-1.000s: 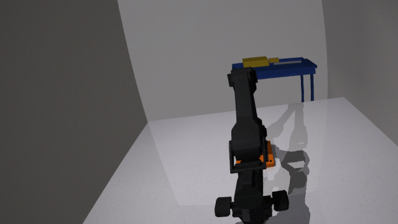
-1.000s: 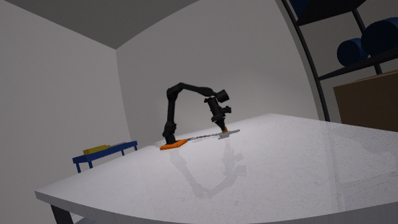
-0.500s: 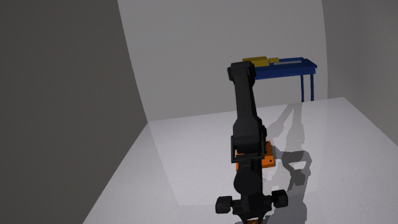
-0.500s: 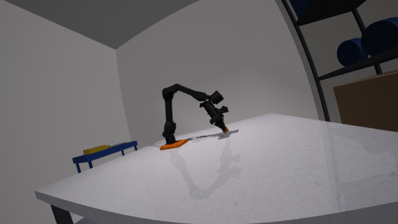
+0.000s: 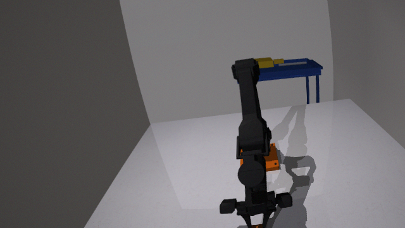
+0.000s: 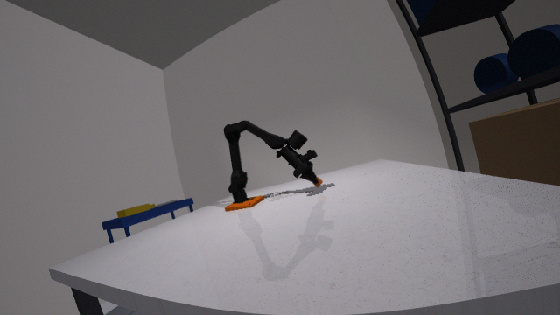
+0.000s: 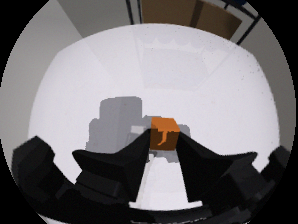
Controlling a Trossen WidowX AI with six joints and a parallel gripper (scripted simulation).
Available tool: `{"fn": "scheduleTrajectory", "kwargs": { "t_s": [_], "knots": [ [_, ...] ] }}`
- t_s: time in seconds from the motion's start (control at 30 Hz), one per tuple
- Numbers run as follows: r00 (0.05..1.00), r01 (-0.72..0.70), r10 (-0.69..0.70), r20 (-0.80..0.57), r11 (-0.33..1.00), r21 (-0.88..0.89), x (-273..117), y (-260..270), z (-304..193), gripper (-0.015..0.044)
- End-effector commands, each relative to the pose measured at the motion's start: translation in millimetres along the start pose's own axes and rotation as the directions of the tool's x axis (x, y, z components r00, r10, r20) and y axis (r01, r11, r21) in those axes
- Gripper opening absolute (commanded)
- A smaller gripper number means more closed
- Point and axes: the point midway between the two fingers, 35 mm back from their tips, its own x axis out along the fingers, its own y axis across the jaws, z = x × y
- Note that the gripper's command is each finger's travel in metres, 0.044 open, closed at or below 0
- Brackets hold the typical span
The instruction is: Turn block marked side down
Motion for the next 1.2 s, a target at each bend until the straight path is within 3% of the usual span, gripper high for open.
{"fn": "scheduleTrajectory", "kwargs": {
  "t_s": [0.0,0.47,0.9,1.17],
  "knots": [
    [0.999,-0.007,0.007,0.043,1.000,-0.002,8.5,1.1,-4.6,0.0000],
    [0.965,-0.009,0.009,0.261,1.000,0.001,28.2,0.9,-9.9,0.0000],
    [0.893,-0.006,0.008,0.450,1.000,-0.004,23.3,1.2,-20.5,0.0000],
    [0.870,-0.006,0.007,0.492,1.000,-0.005,19.2,1.3,-21.1,0.0000]
  ]
}}
